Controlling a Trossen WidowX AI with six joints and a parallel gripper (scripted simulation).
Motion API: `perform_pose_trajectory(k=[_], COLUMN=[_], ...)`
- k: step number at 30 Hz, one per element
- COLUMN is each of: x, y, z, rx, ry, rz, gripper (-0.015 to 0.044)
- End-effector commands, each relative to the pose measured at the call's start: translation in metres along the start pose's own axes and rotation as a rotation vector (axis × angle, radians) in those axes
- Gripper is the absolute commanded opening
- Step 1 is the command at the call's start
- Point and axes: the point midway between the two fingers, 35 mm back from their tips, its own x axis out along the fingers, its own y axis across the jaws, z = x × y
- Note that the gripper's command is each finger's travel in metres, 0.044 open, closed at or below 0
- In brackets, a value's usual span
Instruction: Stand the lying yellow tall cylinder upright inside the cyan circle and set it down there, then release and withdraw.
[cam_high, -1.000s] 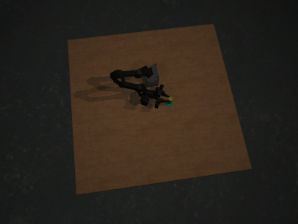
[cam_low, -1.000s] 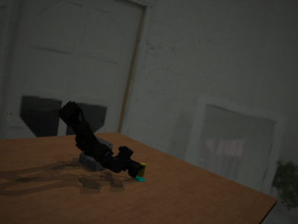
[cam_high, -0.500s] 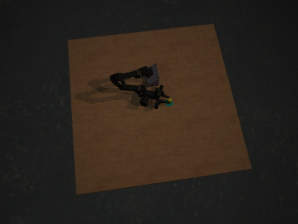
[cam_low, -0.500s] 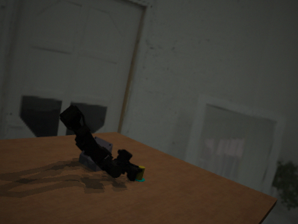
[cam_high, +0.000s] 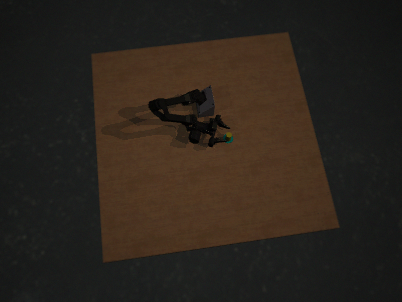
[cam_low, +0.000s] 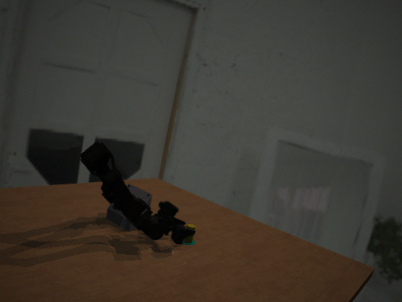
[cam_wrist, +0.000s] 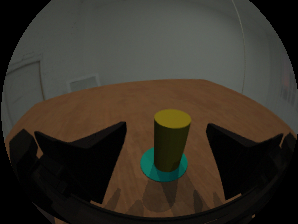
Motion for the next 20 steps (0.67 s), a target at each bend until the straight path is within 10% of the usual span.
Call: perform_pose_trajectory(k=[1, 20], x=[0.0, -0.007], y=[-0.001, -0.001], z=[0.003, 0.09], rx=[-0.005, -0.006], ry=[-0.003, -0.018], rz=[-0.001, -0.004], gripper=[0.04, 0.04])
